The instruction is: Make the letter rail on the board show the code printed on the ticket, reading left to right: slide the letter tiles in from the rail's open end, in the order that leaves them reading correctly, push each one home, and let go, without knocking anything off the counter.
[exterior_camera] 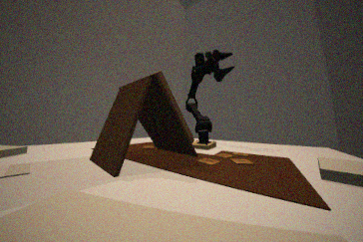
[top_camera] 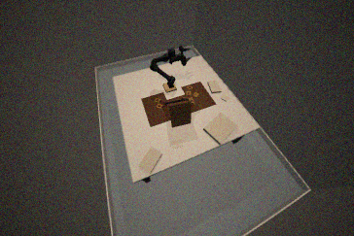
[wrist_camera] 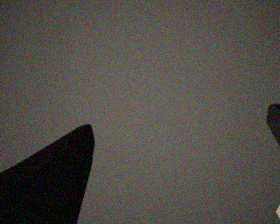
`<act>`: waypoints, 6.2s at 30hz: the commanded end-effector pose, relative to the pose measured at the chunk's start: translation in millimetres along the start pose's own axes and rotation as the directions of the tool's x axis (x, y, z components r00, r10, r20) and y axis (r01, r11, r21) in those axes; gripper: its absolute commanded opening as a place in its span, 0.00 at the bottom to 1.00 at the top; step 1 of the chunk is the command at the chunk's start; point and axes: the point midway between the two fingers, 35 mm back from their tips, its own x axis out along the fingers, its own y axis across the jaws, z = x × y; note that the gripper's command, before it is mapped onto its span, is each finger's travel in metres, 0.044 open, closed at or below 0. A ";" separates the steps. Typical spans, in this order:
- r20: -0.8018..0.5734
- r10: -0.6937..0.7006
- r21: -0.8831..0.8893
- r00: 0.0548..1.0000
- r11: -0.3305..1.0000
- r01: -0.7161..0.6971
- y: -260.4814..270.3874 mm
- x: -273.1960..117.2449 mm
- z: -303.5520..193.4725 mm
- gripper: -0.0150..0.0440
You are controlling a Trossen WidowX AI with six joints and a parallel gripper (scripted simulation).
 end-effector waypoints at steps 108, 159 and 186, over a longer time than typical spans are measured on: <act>0.393 -0.919 -0.915 0.019 -0.393 -0.090 -116.9 -205.7 163.2 1.00; -0.219 -0.967 -0.738 -0.131 0.076 0.671 -370.8 -418.1 0.9 0.83; -0.219 -0.967 -0.738 -0.131 0.076 0.671 -380.6 -418.7 -1.1 0.83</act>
